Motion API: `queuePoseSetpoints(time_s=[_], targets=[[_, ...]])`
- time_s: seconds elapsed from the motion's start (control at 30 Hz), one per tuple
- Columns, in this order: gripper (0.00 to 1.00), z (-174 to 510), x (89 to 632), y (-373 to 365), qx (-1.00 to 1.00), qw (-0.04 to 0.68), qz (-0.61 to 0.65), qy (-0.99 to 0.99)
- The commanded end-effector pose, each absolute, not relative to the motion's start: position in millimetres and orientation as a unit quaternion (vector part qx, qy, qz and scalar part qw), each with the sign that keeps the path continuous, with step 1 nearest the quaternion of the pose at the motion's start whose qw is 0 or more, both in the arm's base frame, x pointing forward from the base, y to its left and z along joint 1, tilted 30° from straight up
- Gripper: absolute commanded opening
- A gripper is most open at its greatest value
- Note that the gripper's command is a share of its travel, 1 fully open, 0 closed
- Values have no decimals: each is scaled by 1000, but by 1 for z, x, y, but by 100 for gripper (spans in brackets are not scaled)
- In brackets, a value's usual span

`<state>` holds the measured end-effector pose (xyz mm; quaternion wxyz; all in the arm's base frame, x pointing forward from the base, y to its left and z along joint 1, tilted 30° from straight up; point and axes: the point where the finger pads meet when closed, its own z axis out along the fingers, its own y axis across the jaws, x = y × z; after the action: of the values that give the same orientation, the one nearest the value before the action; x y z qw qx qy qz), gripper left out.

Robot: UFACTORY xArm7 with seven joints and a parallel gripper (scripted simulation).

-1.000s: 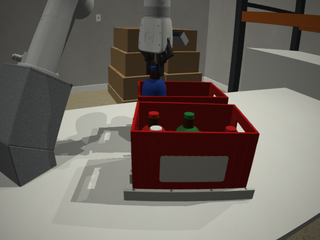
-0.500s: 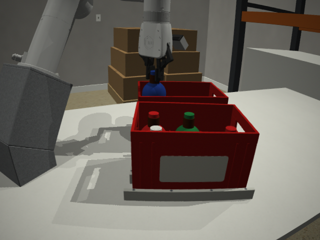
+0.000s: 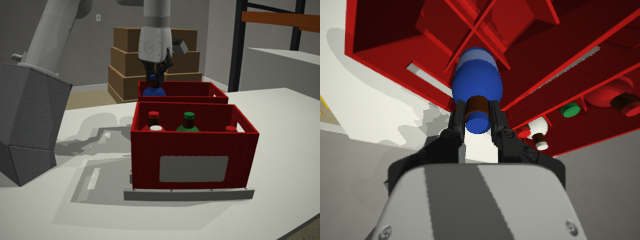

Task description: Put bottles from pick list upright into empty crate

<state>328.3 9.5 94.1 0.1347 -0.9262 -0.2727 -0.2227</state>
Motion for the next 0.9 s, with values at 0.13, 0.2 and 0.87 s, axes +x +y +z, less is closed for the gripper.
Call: queuePoseSetpoints(time_s=[0.13,0.2,0.87], targets=[[0,89,332,11,-926,134,-224,-272],[0,88,332,12,-926,134,-224,-272],[0,72,338,19,-926,134,-224,-272]])
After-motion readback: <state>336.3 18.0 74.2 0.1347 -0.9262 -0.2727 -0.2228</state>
